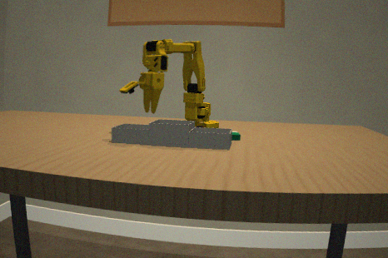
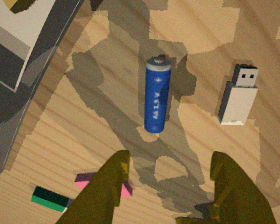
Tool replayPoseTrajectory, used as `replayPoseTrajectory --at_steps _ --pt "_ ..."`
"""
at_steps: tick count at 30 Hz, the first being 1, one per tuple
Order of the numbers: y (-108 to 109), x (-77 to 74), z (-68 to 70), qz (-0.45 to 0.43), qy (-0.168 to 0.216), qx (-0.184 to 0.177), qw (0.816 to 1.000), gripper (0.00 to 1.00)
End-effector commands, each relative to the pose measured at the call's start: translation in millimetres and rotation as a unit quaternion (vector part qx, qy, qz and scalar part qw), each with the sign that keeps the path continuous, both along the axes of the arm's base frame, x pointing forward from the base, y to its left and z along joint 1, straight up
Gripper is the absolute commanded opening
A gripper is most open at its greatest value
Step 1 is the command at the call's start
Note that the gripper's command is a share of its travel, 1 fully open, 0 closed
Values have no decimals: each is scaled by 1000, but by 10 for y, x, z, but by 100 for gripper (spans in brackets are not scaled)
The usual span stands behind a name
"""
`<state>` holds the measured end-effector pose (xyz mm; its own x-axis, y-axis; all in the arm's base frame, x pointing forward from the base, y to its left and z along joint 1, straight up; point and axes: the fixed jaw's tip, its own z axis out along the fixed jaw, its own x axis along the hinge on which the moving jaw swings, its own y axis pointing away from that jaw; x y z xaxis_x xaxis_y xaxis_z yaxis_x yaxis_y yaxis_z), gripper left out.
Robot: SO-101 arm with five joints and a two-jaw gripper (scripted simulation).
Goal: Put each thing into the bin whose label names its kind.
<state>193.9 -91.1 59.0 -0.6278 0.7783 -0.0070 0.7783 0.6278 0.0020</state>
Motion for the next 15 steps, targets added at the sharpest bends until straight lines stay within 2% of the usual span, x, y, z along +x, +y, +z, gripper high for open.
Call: replayPoseTrajectory --at_steps 1,8,15 --pt "-28 1 72 -9 -14 -7 1000 21" --pt "-30 4 57 -9 -14 -7 1000 21" --pt "-36 15 -18 -9 -14 -7 1000 21"
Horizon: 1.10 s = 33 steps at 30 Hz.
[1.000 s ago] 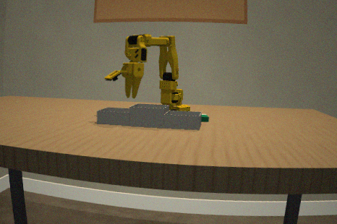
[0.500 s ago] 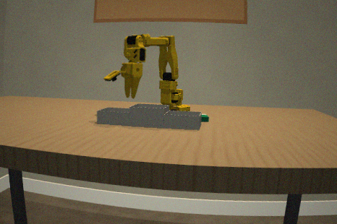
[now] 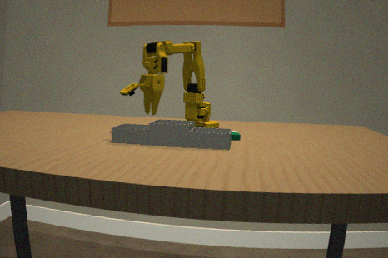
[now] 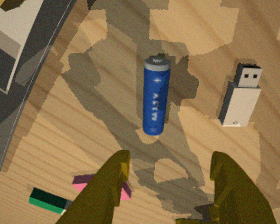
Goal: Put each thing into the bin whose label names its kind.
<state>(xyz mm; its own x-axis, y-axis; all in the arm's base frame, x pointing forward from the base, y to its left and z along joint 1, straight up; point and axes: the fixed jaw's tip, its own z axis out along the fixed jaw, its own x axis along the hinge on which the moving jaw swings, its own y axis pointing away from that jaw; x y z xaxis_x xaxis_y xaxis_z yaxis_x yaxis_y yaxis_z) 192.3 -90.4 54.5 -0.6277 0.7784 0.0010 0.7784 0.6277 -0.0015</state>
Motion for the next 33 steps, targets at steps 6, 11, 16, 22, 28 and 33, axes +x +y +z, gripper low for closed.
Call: replayPoseTrajectory --at_steps 6,11,16,22,28,33 --pt "-47 38 -44 -9 -18 -9 1000 21" --pt "-50 44 -146 -9 -18 -9 1000 21" --pt "-51 45 -246 -9 -18 -9 1000 21" --pt "-49 42 -311 -9 -18 -9 1000 21" --pt "-47 38 -369 -9 -18 -9 1000 21" --pt "-46 36 -383 -9 -18 -9 1000 21"
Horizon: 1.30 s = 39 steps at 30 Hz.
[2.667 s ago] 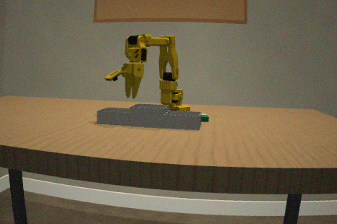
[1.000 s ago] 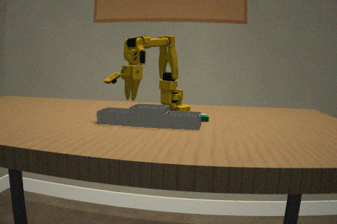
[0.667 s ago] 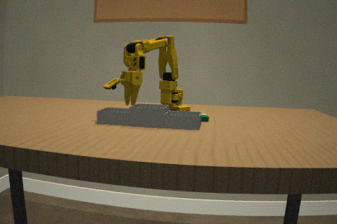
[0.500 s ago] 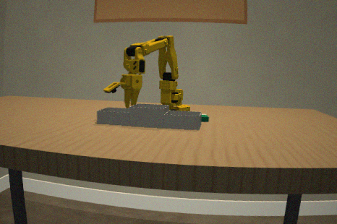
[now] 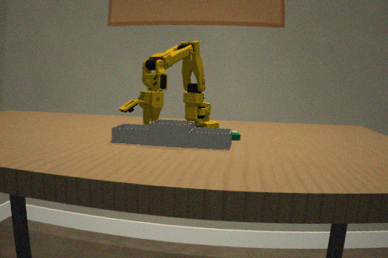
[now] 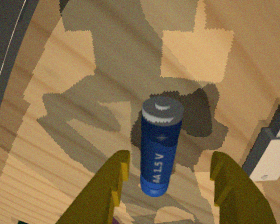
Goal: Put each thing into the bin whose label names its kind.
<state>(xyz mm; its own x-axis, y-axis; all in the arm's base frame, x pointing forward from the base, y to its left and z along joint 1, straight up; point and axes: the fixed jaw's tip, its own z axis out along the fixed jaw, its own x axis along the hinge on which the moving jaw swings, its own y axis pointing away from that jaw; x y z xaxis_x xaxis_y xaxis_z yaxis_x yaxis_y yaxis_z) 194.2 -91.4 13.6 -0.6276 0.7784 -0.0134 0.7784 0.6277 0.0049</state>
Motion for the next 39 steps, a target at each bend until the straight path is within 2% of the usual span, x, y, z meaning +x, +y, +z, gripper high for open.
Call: replayPoseTrajectory --at_steps 1,4,5,26,39 --pt "-36 18 26 -9 -11 -5 1000 21" --pt "-36 18 26 -9 -11 -5 1000 21" --pt "-28 3 -40 -9 -2 0 1000 21" --pt "-28 3 -40 -9 -2 0 1000 21" --pt "-28 3 -40 -9 -2 0 1000 16"
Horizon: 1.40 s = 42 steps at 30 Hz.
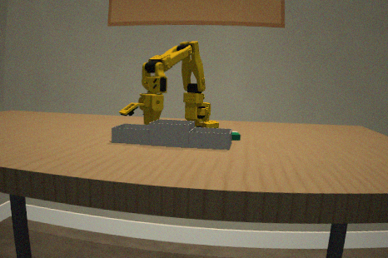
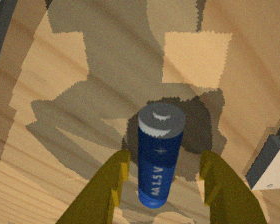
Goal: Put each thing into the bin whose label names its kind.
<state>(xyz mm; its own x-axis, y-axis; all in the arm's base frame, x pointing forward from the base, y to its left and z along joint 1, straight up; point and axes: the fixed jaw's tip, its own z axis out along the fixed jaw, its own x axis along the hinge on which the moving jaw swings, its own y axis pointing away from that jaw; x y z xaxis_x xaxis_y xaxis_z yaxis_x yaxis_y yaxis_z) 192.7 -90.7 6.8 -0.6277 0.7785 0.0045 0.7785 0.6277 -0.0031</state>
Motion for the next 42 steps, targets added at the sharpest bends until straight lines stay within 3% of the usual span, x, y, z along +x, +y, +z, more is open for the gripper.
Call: replayPoseTrajectory --at_steps 1,22,42 --pt "-35 17 29 -9 -11 -5 1000 15" --pt "-35 17 29 -9 -11 -5 1000 1" --pt "-35 17 29 -9 -11 -5 1000 0"
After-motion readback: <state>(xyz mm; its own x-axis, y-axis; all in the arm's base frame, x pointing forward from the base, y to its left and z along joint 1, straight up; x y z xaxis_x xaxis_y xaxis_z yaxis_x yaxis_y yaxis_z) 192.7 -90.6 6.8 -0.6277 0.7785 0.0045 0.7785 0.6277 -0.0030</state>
